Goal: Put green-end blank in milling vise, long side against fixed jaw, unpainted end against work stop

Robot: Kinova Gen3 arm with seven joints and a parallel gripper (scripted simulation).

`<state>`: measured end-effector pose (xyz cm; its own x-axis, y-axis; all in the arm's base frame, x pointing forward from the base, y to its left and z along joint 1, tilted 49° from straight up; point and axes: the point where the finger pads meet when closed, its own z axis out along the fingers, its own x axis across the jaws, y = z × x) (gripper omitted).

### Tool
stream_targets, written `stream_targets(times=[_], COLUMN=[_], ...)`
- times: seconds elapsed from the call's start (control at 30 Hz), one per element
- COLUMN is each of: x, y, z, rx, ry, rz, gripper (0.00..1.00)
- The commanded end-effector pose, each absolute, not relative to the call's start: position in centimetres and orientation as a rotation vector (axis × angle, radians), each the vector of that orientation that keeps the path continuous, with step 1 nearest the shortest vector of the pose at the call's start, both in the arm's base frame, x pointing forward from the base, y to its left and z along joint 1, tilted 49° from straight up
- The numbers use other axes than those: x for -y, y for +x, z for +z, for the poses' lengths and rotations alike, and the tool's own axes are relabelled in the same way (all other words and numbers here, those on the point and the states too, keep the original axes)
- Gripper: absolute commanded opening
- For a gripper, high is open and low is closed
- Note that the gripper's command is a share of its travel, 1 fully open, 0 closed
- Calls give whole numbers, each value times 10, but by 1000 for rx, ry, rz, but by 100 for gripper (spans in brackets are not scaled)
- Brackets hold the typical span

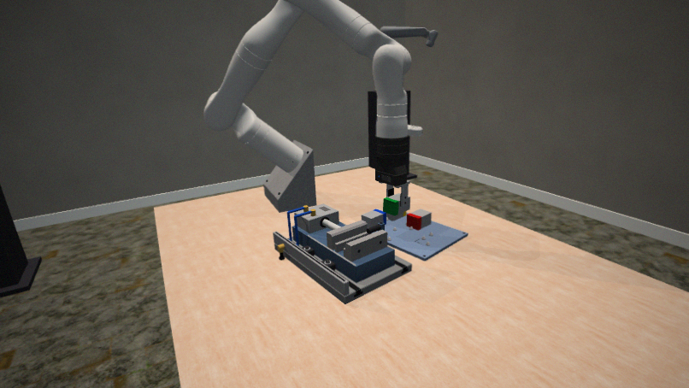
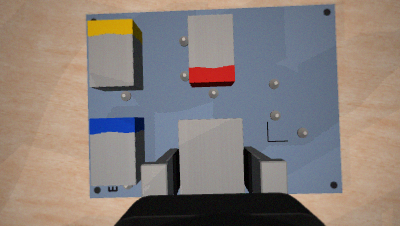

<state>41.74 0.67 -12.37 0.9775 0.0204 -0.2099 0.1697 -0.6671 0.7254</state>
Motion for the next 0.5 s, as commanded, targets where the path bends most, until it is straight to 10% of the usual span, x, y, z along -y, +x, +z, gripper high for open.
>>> stream_targets(times=[0.0,0.47], x=[-15,-38], y=[421,425], z=[-119,-99], rx=[-138,-137], ry=[2300,2299], rz=[-222,-223], gripper=[0,0])
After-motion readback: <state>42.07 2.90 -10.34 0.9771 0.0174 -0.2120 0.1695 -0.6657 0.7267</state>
